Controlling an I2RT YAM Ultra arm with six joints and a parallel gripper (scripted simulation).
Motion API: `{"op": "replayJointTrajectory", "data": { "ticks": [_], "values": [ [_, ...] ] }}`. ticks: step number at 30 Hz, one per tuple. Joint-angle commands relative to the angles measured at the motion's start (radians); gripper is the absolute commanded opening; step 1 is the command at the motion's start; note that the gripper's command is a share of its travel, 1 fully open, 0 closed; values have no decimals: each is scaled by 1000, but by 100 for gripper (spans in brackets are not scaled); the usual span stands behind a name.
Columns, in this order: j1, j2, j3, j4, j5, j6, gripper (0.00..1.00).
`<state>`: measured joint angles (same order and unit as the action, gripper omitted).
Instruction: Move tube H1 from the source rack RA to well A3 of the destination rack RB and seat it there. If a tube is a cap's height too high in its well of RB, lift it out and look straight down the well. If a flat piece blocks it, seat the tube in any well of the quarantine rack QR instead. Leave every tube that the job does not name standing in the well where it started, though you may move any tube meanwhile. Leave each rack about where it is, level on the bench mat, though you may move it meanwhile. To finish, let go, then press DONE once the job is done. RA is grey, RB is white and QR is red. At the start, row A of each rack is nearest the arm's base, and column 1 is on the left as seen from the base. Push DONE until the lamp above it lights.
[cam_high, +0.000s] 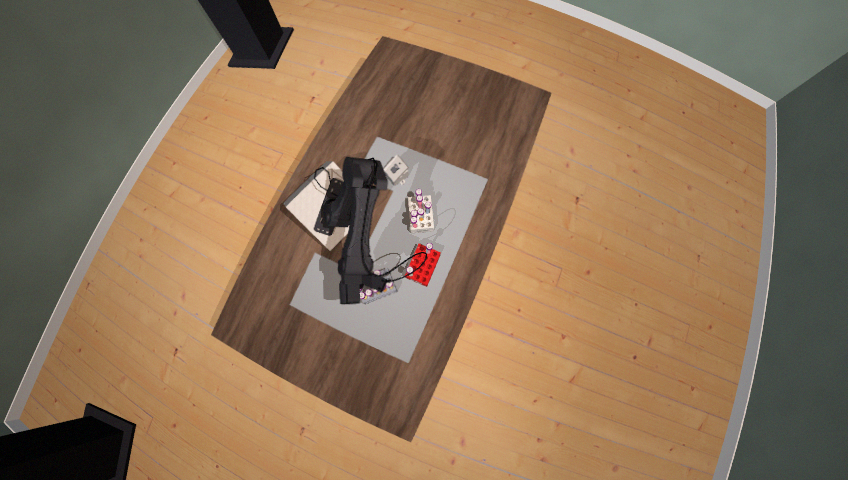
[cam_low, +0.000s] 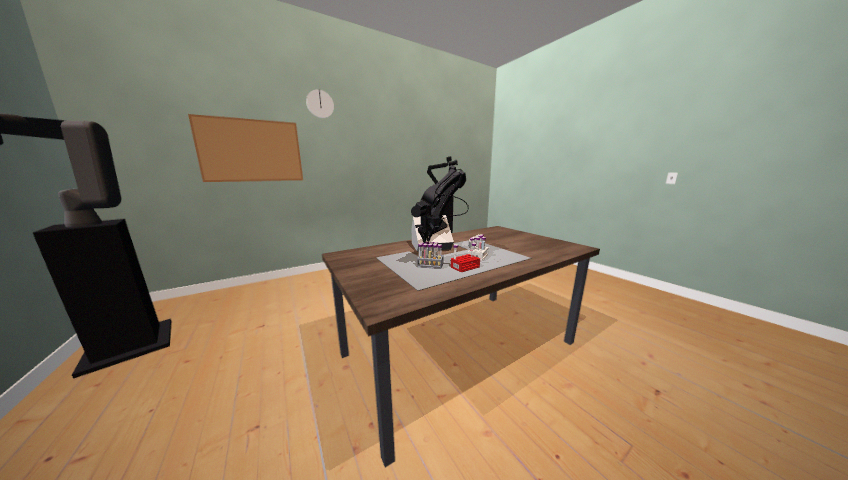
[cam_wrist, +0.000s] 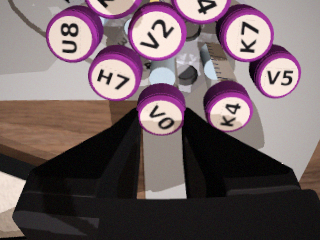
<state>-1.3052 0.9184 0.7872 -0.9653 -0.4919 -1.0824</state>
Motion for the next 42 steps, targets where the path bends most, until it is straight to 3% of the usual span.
{"op": "replayJointTrajectory", "data": {
  "ticks": [1,13,14,25,26,42],
  "values": [
    [1,-1,-5,27,13,14,0],
    [2,-2,0,20,6,10,0],
    [2,-2,0,20,6,10,24],
    [2,-2,0,20,6,10,24],
    [2,-2,0,20,6,10,30],
    [2,-2,0,20,6,10,30]
  ]
}}
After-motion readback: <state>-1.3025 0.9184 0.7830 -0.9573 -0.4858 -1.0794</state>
